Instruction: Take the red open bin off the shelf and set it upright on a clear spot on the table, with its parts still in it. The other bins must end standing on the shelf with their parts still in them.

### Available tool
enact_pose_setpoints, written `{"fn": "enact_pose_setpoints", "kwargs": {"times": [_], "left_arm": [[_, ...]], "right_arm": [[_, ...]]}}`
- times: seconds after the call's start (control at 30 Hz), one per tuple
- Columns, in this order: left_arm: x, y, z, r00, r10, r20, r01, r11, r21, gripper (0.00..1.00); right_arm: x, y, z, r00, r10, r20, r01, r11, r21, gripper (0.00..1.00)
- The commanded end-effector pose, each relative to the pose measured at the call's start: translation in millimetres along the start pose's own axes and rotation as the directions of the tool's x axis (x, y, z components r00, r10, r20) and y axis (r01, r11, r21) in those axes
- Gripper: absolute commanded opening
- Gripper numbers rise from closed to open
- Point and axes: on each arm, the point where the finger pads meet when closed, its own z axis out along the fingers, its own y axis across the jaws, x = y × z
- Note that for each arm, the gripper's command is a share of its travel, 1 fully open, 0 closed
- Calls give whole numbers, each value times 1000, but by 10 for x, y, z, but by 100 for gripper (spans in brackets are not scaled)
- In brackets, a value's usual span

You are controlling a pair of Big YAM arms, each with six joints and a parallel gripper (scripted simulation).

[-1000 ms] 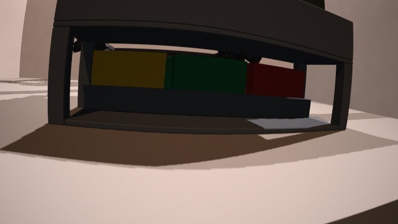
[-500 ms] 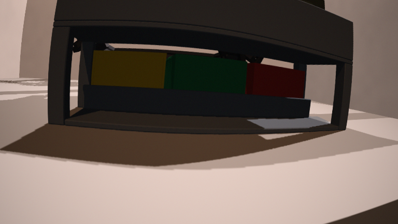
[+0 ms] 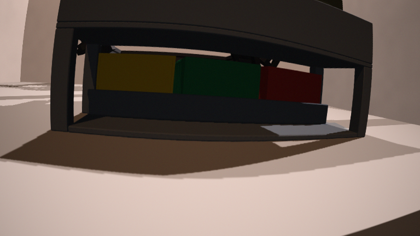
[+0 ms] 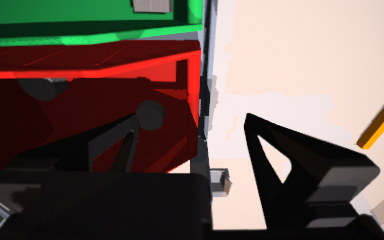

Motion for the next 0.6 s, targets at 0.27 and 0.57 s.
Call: {"fn": "enact_pose_setpoints", "kwargs": {"times": [0.27,0.57], "left_arm": [[51,56,69,1000,-9,-1,9,1000,-1,90],[51,53,75,1000,-8,-2,8,1000,0,90]], "right_arm": [[-172,-44,-85,999,-1,48,0,1000,11,100],[-172,-44,-85,999,-1,48,0,1000,11,100]]}}
